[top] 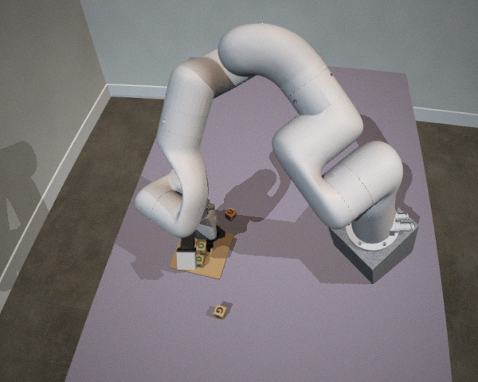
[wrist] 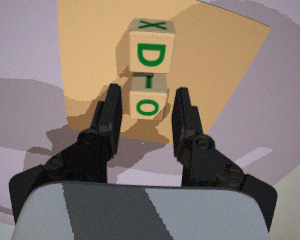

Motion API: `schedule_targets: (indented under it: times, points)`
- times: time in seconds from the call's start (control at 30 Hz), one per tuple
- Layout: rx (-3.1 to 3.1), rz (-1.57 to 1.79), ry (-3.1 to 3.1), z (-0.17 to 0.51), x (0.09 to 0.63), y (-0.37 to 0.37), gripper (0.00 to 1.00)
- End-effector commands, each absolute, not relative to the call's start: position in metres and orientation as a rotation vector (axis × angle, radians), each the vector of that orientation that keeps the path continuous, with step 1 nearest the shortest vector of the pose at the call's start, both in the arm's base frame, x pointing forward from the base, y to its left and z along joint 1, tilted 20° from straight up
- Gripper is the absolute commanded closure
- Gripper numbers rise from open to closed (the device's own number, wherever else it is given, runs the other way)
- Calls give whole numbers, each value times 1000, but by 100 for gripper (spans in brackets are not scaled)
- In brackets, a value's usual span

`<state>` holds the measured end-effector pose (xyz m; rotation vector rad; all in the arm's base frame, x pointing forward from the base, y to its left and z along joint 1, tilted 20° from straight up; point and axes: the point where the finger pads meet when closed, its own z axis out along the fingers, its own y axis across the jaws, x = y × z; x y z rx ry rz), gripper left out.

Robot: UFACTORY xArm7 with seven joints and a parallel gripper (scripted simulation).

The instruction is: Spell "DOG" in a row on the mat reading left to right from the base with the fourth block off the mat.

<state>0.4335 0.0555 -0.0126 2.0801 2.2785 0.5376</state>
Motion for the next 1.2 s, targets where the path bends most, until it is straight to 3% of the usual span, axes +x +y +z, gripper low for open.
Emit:
schedule_targets:
  times: [0.0, 0.7, 0.73, 1.17]
  points:
    - [2080, 539, 2278, 5, 430, 51, 58]
    - [2080, 539, 2278, 58, 417, 37, 58]
    - [2080, 539, 2278, 58, 417, 37, 0]
    - [2080, 539, 2278, 58, 417, 37, 0]
